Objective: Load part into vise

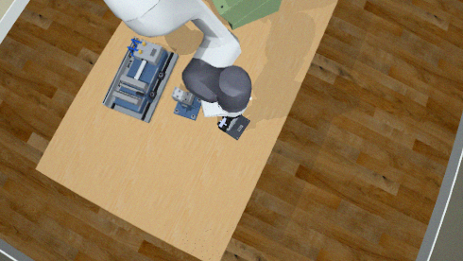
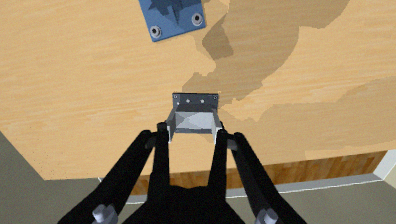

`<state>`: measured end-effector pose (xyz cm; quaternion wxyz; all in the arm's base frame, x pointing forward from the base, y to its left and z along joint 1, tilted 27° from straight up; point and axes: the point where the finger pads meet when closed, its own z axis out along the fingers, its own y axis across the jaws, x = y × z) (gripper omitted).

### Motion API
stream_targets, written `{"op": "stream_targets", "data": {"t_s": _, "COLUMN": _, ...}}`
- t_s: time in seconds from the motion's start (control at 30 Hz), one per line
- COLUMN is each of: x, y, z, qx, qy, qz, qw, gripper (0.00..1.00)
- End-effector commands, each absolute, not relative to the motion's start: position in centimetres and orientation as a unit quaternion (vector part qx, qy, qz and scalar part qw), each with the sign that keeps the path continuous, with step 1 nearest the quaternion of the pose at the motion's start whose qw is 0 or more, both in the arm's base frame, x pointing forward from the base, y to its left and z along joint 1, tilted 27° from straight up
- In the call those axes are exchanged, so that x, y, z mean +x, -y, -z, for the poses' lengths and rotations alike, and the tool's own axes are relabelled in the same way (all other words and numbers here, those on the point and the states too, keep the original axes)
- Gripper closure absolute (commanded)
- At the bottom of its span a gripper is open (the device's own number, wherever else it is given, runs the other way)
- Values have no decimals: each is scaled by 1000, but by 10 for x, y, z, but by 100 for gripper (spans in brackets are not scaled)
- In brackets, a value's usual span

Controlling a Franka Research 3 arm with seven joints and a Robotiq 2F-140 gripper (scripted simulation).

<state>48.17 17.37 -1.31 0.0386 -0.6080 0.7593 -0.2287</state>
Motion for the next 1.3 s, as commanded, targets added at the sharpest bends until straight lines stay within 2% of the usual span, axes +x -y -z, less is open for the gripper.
{"op": "stream_targets", "data": {"t_s": 0.0, "x": 478, "y": -177, "z": 7, "qx": -612, "qy": -756, "qz": 230, "qw": 36, "gripper": 100}}
{"op": "stream_targets", "data": {"t_s": 1.27, "x": 436, "y": -215, "z": -104, "qx": -612, "qy": -756, "qz": 230, "qw": 36, "gripper": 100}}
